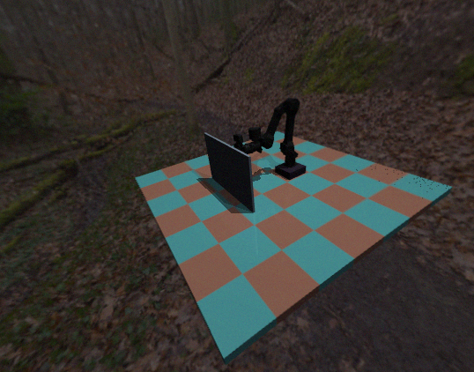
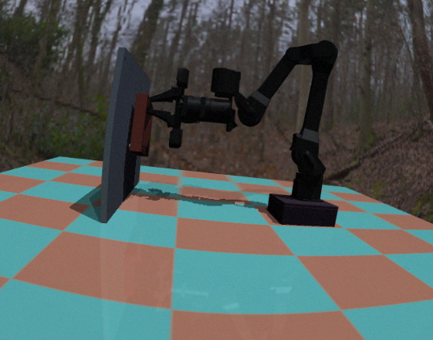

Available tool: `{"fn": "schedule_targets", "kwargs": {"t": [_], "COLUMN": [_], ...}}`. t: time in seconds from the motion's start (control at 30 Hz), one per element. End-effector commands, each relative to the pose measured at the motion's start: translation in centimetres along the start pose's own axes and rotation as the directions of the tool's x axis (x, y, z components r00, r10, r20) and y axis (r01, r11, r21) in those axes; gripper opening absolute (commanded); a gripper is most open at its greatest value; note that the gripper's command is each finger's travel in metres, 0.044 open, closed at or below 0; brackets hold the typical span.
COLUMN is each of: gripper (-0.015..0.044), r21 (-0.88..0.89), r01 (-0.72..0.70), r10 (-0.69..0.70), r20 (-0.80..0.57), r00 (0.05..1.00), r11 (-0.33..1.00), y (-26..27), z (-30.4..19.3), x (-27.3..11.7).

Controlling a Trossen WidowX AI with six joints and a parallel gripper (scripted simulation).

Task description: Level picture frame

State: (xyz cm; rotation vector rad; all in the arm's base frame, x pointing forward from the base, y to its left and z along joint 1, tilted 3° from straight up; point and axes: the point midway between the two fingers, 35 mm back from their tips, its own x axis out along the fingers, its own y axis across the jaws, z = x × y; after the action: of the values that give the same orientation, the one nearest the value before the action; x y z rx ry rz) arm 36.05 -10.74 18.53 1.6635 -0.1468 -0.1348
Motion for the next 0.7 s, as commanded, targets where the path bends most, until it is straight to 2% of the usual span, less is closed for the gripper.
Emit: {"fn": "schedule_targets", "kwargs": {"t": [0.0,0.67], "gripper": [0.0000,0.0000], "r21": [0.003,0.003], "r01": [-0.018,-0.018], "r10": [0.018,0.018], "r20": [0.000,0.000], "r00": [1.000,1.000], "r11": [1.000,1.000], "y": [0.51,0.15], "z": [-0.25,-0.32], "x": [-0.02,0.00]}}
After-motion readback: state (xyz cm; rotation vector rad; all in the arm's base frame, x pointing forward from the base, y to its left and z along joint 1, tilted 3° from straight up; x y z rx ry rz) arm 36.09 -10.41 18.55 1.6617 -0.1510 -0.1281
